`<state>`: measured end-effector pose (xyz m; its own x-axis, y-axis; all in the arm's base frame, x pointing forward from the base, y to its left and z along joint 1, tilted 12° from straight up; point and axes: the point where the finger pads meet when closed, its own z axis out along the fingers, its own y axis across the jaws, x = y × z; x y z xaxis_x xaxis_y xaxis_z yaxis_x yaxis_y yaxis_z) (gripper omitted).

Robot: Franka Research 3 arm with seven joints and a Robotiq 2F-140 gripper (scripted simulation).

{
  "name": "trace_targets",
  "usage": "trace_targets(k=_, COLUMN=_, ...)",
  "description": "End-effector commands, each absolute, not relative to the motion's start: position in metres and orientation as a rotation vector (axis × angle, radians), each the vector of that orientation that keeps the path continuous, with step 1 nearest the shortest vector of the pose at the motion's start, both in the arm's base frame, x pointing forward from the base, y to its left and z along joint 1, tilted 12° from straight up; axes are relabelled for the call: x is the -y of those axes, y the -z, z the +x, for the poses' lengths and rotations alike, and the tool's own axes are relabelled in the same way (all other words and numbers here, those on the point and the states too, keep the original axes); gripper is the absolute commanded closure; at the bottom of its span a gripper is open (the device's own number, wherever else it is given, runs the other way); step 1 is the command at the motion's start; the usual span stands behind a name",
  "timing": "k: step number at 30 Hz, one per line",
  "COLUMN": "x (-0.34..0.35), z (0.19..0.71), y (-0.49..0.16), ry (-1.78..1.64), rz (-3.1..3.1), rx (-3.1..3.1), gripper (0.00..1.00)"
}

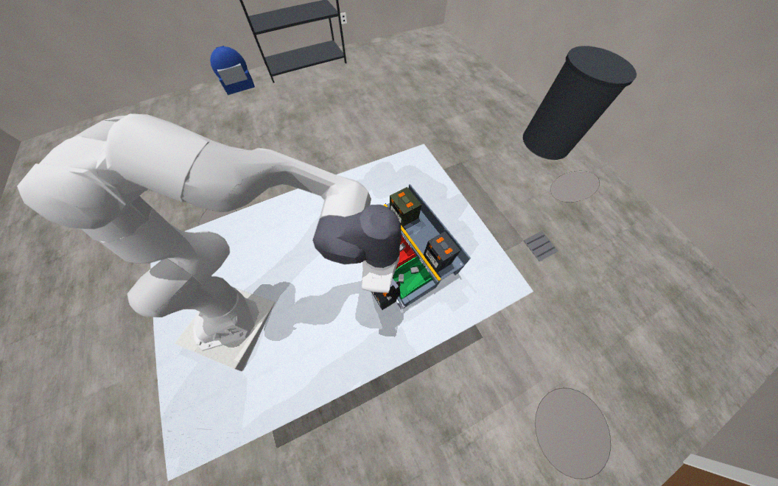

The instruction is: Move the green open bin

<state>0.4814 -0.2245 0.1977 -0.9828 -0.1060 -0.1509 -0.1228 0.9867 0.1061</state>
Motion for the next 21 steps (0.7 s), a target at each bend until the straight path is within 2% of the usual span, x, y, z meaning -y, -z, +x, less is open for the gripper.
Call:
trace_targets(k=1, x=0.2242, z=0.4815, y=-0.1976, ry=-0.170, rz=-0.291, rx=-2.966, gripper=0.43)
trace_targets(k=4, x=0.2247, z=0.4813, y=-0.1978, ry=-0.165, rz=-0.280, rx=-2.973, gripper=0.43)
trace_targets(k=8, x=0.2239, z=0.4817, y=-0.1975, ry=-0.141, rz=-0.584, rx=-2.916, gripper=0.43)
trace_targets(k=21, x=0.2244, z=0.4813, y=-0.1977, ry=-0.138, rz=-0.574, rx=-2.925, gripper=0.43)
